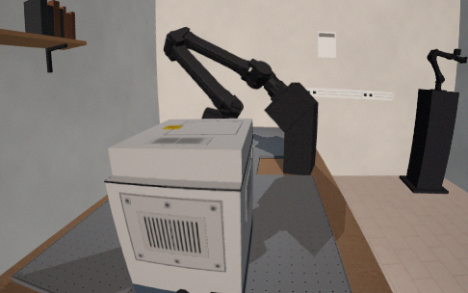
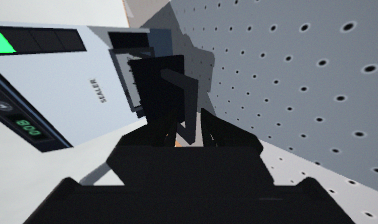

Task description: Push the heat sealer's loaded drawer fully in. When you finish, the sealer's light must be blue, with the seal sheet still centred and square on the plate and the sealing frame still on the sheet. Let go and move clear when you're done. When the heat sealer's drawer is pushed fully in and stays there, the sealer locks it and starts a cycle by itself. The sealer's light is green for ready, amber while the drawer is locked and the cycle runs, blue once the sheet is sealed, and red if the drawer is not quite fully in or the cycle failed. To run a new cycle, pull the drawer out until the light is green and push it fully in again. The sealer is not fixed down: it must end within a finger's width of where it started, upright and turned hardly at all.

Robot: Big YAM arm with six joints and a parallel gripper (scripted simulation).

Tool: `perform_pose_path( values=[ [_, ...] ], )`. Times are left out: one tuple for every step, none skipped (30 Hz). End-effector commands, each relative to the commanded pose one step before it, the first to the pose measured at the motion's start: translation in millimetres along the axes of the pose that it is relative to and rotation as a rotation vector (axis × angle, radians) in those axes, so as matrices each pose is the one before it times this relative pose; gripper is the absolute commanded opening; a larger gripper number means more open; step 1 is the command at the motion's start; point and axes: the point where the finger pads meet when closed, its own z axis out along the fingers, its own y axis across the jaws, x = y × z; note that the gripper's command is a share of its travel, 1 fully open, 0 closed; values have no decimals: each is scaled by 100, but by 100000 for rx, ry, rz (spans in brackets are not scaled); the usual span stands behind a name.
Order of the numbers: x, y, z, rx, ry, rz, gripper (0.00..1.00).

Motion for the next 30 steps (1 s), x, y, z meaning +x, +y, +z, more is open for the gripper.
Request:
perform_pose_path(
  values=[
    [1044,298,135,-580,1315,619,30],
    [-244,135,237,-291,-507,-67,30],
    [-96,52,147,-101,-164,-22,30],
    [-12,-7,66,1,-38,16,30],
    [-18,-21,65,28,-52,35,30],
    [-16,-17,66,23,-46,29,30],
    [-3,5,67,-15,-21,-5,30],
    [67,-37,-48,72,139,21,30],
    [341,-161,-229,369,712,54,30],
    [125,-62,-53,186,353,27,30],
    [29,-15,0,62,119,9,30],
    [0,0,0,0,0,0,30],
    [17,-55,-15,126,120,64,30],
    [0,0,0,0,0,0,30],
    [-1,0,0,-1,-2,0,30],
    [0,0,0,0,0,0,30],
    [0,0,0,0,0,0,30],
    [0,0,0,-1,-2,0,30],
    [0,0,0,0,0,0,30],
    [0,0,0,0,0,0,30],
    [0,0,0,0,0,0,30],
    [0,0,0,0,0,0,30],
    [0,0,0,0,0,0,30],
    [0,0,0,0,0,0,30],
    [0,0,0,0,0,0,30],
    [0,0,0,0,0,0,30],
    [0,0,0,0,0,0,30],
    [0,0,0,0,0,0,30],
    [0,0,0,0,0,0,30],
    [0,0,0,0,0,0,30]
  ],
)
